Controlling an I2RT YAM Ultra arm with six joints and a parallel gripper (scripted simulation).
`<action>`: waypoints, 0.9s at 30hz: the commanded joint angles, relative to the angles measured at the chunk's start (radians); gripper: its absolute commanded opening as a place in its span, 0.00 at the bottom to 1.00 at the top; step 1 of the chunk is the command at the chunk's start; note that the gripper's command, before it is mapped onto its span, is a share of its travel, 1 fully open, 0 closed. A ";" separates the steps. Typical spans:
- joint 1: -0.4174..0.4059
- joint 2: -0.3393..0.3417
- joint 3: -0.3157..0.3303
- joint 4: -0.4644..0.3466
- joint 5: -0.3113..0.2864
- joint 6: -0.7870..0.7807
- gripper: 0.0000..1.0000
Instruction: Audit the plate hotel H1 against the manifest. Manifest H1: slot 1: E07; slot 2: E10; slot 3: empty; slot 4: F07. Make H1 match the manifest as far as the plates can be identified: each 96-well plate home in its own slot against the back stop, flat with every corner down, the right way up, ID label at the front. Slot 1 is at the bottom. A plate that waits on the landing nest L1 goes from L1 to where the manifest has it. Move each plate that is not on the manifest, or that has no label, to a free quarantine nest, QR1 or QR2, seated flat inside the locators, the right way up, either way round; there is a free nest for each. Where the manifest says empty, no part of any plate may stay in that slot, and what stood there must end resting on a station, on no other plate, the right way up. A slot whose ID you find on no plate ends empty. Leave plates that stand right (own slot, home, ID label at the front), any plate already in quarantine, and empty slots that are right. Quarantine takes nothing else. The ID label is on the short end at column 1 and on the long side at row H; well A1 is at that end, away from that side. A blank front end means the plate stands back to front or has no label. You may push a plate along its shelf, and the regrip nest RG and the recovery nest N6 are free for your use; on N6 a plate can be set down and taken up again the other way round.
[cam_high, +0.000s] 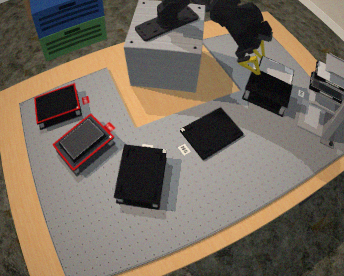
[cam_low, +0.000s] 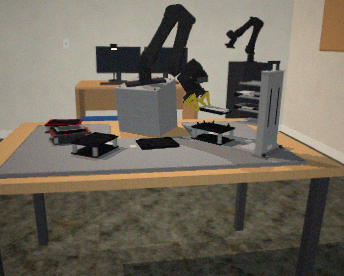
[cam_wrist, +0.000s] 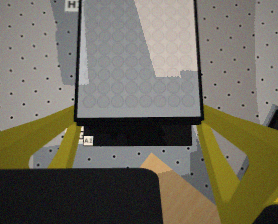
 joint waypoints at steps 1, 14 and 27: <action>-0.008 0.014 0.024 0.045 0.000 -0.010 0.86; -0.012 0.054 0.029 0.082 -0.004 -0.013 0.86; -0.015 0.094 0.036 0.116 -0.007 -0.017 0.86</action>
